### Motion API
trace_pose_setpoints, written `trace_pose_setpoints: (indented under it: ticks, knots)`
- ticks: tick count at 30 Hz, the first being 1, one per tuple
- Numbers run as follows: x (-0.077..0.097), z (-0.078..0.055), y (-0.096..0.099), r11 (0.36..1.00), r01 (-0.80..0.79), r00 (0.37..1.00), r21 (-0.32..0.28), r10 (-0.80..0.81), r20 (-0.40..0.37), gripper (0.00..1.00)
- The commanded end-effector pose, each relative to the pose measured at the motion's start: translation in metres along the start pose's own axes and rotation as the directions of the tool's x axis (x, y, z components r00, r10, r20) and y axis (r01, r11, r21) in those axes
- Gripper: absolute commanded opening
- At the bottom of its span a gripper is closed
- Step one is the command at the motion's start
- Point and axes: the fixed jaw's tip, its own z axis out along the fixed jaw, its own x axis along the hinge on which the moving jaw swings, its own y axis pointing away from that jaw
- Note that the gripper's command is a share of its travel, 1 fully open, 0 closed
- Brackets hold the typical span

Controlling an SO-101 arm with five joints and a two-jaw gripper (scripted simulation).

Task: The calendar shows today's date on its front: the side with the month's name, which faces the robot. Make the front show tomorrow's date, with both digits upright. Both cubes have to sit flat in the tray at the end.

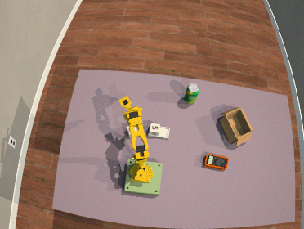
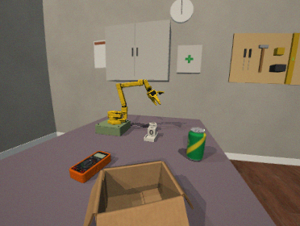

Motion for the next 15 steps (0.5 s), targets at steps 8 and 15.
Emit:
trace_pose_setpoints:
  ticks: [8,15]
  knots:
    - [-0.012,0.003,0.017,0.987,-0.154,0.988,-0.039,0.155,0.016,0.35]
    - [-0.015,0.004,0.024,0.977,-0.208,0.978,-0.054,0.209,0.015,0.35]
